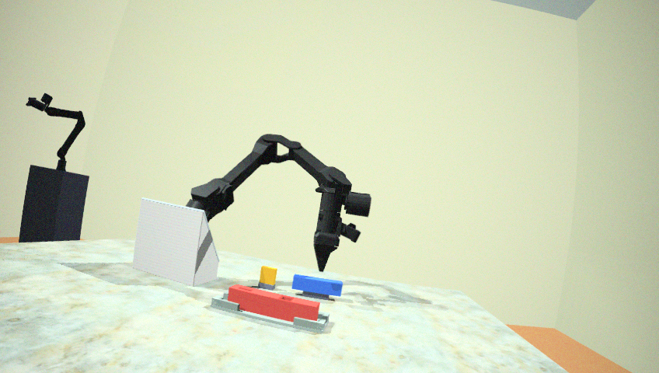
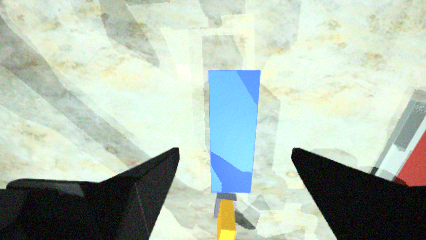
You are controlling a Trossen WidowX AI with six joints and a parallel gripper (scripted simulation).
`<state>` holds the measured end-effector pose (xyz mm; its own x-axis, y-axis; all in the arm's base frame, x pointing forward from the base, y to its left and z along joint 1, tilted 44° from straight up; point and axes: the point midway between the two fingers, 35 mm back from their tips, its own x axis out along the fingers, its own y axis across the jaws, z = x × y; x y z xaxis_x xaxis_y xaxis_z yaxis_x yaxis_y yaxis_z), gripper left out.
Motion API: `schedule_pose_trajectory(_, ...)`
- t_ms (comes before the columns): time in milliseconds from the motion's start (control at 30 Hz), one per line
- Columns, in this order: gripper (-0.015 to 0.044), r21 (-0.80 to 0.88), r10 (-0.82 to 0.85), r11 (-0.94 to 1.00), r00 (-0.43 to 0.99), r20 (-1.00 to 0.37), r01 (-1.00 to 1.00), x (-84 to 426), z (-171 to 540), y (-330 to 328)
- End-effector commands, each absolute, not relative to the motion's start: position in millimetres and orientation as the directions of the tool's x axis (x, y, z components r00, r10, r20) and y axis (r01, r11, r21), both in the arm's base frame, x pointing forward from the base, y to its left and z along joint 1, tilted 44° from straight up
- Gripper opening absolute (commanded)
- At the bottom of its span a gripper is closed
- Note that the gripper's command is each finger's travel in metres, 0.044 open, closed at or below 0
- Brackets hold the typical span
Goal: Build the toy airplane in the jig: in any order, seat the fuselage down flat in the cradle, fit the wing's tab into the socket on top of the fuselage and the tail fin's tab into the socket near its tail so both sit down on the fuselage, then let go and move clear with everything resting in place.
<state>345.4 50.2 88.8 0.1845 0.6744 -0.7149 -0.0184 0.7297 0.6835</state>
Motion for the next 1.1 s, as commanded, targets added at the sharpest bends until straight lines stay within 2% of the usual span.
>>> schedule_pose_trajectory(0,0.044,0.688,0.678,0.726,0.179,-0.713,-0.01,345,79,59)
schedule_pose_trajectory(1067,0.044,0.689,0.68,0.724,0.179,-0.711,-0.01,353,49,88)
